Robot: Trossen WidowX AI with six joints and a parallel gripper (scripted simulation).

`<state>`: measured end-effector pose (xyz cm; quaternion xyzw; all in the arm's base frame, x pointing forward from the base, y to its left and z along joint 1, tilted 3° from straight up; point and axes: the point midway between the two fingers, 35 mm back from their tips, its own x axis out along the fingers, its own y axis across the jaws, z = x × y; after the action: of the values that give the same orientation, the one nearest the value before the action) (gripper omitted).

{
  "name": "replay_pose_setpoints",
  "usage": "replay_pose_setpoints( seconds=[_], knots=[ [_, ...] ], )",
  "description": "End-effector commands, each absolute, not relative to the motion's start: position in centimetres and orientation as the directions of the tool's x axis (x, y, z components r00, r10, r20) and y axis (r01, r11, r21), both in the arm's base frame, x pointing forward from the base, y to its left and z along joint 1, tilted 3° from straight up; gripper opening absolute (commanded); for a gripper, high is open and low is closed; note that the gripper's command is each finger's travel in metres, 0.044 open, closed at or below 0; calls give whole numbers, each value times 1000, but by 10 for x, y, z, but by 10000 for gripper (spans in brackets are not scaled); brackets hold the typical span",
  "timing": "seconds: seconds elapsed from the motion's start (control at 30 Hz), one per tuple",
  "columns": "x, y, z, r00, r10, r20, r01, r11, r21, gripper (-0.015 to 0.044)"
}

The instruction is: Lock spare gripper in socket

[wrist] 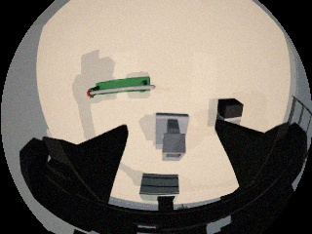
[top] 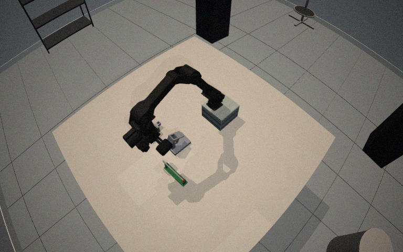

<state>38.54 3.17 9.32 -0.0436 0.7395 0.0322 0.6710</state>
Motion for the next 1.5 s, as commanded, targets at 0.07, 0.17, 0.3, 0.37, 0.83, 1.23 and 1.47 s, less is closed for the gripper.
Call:
replay_pose_setpoints(
  seconds=[0.07, 0.17, 0.3, 0.37, 0.83, 1.23, 1.47],
  knots=[
    [372, -32, 83, -213, -100, -972, 793, 563, -232, 440],
    [369, -40, 82, -228, -109, -968, 875, 412, -253, 440],
    [366, -51, 82, -249, -118, -961, 943, 195, -269, 440],
    [363, -59, 82, -264, -125, -956, 958, 78, -275, 440],
    [348, -99, 81, -342, -150, -928, 735, -658, -165, 440],
    [336, -126, 79, -401, -160, -902, 217, -973, 76, 440],
    [335, -128, 79, -405, -160, -900, 160, -982, 103, 440]
  ],
)
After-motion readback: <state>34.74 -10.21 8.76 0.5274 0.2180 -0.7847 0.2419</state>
